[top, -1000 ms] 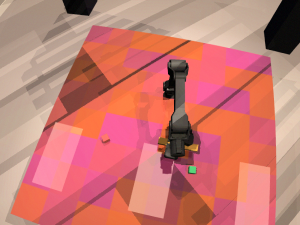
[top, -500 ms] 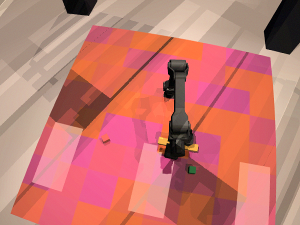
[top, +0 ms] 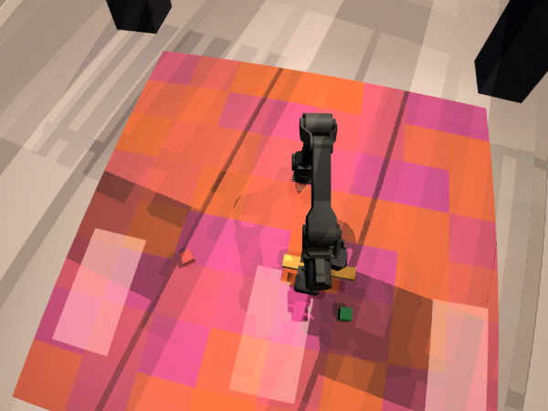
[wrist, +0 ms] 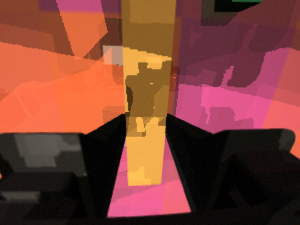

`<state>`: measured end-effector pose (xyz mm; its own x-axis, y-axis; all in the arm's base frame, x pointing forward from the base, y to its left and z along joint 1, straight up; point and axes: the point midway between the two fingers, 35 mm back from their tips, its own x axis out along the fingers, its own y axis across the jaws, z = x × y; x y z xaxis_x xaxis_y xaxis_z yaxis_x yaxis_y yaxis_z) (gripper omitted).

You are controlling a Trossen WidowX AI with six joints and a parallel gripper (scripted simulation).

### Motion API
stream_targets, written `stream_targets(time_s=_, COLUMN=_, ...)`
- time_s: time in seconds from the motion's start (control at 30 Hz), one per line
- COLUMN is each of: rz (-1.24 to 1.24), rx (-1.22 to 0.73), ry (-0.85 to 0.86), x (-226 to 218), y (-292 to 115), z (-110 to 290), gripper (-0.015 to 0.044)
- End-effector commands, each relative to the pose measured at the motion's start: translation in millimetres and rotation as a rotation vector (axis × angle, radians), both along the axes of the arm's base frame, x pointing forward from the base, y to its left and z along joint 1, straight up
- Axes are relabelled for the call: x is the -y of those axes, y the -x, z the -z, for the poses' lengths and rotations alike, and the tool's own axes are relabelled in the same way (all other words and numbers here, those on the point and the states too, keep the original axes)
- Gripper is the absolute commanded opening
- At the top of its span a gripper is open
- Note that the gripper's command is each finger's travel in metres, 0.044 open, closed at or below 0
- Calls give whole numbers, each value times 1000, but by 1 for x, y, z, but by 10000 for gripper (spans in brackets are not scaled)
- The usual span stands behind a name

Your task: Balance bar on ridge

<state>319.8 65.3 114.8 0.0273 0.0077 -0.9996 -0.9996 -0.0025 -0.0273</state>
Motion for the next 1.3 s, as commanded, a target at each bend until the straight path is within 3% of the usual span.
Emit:
stream_targets(time_s=0.0, rz=-1, rx=-1, ry=2, x=0, y=0, z=0, gripper=0)
stream_targets(time_s=1.1, rz=0, rx=0, ry=0, x=0, y=0, z=0, gripper=0)
stream_targets(time_s=1.27, rz=0, rx=0, ry=0, x=0, y=0, z=0, gripper=131)
